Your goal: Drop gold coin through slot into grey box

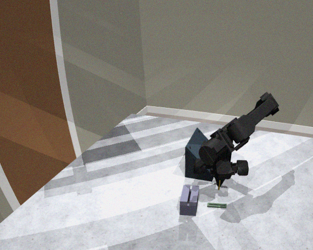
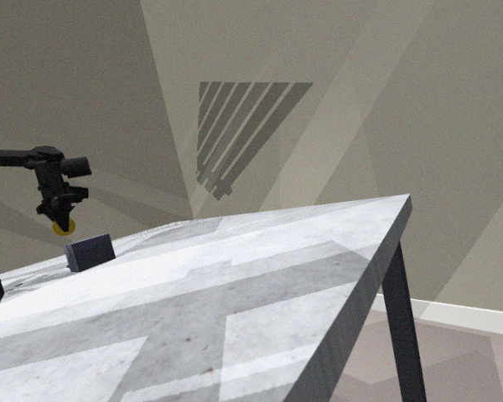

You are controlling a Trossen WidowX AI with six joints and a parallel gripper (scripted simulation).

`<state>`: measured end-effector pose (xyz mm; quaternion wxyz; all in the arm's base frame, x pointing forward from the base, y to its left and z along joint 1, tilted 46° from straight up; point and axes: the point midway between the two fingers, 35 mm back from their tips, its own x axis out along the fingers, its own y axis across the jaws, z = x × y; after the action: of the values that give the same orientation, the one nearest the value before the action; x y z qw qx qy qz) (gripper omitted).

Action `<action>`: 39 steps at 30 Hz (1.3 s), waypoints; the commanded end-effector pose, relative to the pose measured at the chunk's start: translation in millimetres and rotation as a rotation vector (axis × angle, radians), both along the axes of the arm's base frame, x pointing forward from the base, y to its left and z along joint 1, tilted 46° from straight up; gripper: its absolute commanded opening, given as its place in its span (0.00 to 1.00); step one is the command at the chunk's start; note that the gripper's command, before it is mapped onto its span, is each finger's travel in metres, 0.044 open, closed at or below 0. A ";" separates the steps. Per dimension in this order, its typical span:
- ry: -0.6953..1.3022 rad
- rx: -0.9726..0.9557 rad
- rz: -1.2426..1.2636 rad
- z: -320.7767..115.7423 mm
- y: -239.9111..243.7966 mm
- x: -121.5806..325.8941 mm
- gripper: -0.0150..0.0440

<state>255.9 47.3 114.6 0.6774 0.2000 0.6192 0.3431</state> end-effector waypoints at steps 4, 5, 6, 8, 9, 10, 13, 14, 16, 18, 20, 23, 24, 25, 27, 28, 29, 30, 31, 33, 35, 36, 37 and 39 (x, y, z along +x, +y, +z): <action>0.009 -0.008 0.003 -13.7 -11.7 7.3 0.25; 0.008 -0.008 0.003 -15.3 -13.3 8.4 0.25; 0.008 -0.008 0.003 -16.9 -15.0 9.5 0.25; 0.008 -0.008 0.003 -20.2 -18.3 11.7 0.25; 0.008 -0.008 0.003 -21.8 -20.0 12.7 0.25; 0.007 -0.008 0.003 -23.5 -21.7 13.8 0.25; 0.007 -0.008 0.003 -28.5 -26.8 16.7 0.25; 0.006 -0.008 0.003 -30.2 -28.5 17.7 0.25; 0.006 -0.008 0.003 -33.7 -32.0 19.5 0.25; 0.005 -0.008 0.004 -37.2 -35.4 21.3 0.25; 0.005 -0.007 0.004 -40.8 -38.9 22.9 0.25; 0.004 -0.007 0.004 -46.2 -44.1 25.2 0.25; 0.004 -0.007 0.004 -48.0 -45.9 26.0 0.25; 0.004 -0.006 0.004 -49.9 -47.6 26.7 0.25; 0.003 -0.006 0.005 -53.6 -51.2 28.0 0.25; 0.003 -0.005 0.005 -55.5 -52.9 28.7 0.25; 0.003 -0.005 0.005 -57.4 -54.7 29.3 0.25; 0.002 -0.005 0.005 -59.3 -56.4 29.9 0.25; 0.002 -0.004 0.005 -61.2 -58.2 30.4 0.25; 0.002 -0.003 0.006 -65.1 -61.7 31.5 0.25; 0.001 -0.002 0.006 -69.0 -65.3 32.5 0.25; 0.001 -0.002 0.006 -70.6 -66.7 32.8 0.25; 0.001 -0.002 0.006 -71.6 -67.6 33.1 0.25; 0.000 -0.002 0.004 -70.2 -66.9 32.9 0.26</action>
<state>288.0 -17.8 48.3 0.6782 0.1995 0.6191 0.3419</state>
